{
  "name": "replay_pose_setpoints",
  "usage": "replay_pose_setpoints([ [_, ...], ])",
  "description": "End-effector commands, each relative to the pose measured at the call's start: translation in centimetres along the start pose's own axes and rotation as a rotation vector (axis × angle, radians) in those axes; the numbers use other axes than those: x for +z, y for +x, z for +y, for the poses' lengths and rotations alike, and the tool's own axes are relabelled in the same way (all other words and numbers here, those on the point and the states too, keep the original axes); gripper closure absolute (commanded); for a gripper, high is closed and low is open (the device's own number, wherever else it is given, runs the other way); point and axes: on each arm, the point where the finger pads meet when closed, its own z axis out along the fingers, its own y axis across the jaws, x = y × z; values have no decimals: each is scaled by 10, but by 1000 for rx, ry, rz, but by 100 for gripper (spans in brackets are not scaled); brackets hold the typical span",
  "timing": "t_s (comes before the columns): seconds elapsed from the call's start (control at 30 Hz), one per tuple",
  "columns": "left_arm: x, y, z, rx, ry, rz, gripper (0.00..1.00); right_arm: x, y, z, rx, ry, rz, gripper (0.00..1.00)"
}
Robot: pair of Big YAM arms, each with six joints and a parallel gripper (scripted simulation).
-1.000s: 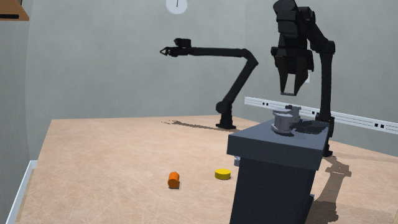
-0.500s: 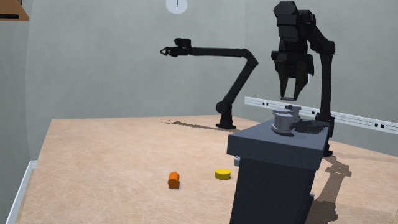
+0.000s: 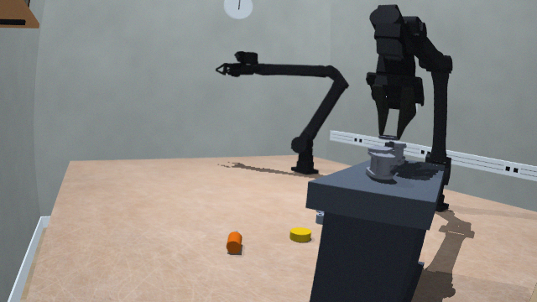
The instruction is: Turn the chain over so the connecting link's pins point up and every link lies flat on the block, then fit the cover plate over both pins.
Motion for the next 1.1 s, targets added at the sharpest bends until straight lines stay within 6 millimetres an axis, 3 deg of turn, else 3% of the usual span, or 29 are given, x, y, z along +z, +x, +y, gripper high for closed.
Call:
replay_pose_setpoints([
  [0.0,-18,-9,7,-19,0,-52,79,2,-44,4,0,-5,-64,0],
  [0.03,-26,-17,7,-20,1,-65,79,2,-44,4,0,-5,-64,0],
  [0.17,-5,-3,4,-14,0,-28,79,2,-44,4,0,-5,-64,0],
  [0.37,-13,-14,1,-9,3,-46,79,2,-44,4,0,-5,-64,0],
  [0.43,-1,-2,3,-13,0,-28,79,2,-44,4,0,-5,-64,0],
  [0.53,0,-1,2,-12,1,-25,79,2,-44,4,0,-5,-64,0],
  [0.57,-6,-9,2,-13,2,-41,79,2,-44,4,0,-5,-64,0],
  [0.63,1,0,2,-12,1,-22,79,2,-44,4,0,-5,-64,0],
  [0.67,-3,-7,1,-13,3,-40,79,2,-44,4,0,-5,-64,0],
  [0.9,6,2,1,-11,1,-18,79,2,-44,4,0,-5,-64,0],
  [0.93,-9,-13,0,-8,4,-43,79,2,-44,4,0,-5,-64,0],
  [1.07,2,-7,0,-12,3,-38,79,2,-44,4,0,-5,-64,0],
])
